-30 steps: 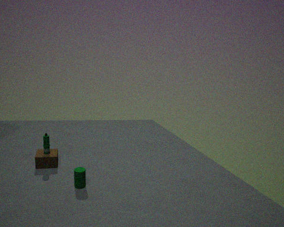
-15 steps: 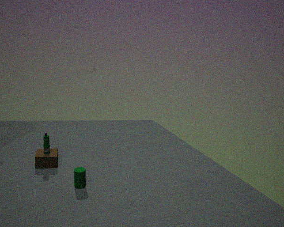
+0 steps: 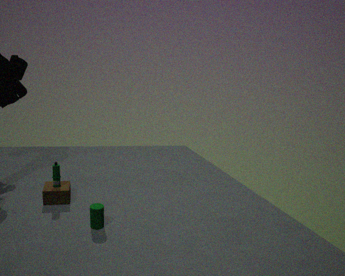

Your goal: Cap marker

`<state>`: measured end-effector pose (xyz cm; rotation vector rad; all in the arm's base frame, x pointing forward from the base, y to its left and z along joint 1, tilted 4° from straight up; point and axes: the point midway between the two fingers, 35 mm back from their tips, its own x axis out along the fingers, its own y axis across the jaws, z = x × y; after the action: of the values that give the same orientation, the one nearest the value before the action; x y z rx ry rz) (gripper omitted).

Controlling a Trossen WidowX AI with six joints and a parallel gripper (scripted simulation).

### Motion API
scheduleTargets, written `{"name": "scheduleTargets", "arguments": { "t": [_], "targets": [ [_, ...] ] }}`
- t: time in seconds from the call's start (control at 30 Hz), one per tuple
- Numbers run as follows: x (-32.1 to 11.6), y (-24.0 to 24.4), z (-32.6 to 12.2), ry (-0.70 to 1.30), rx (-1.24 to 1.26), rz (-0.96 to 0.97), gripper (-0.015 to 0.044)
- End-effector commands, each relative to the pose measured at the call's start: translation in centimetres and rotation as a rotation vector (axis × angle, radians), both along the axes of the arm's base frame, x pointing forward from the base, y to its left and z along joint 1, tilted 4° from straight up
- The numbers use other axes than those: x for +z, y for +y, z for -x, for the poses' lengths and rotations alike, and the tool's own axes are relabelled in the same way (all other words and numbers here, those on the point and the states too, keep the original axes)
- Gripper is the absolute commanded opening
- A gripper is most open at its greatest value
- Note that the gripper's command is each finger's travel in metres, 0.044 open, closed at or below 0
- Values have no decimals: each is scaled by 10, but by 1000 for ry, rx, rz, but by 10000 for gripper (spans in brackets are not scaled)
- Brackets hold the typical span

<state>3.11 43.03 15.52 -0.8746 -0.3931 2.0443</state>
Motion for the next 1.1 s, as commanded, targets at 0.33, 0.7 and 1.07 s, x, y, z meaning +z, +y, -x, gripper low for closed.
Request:
{"name": "scheduleTargets", "arguments": {
  "t": [0.33, 0.7, 1.07],
  "targets": [
    [-22, -75, -209, 357, -789, 305, 255],
    [-41, -196, -313, 634, -1354, 434, 255],
    [-64, -385, -359, 1160, -2132, 562, 255]
  ]
}}
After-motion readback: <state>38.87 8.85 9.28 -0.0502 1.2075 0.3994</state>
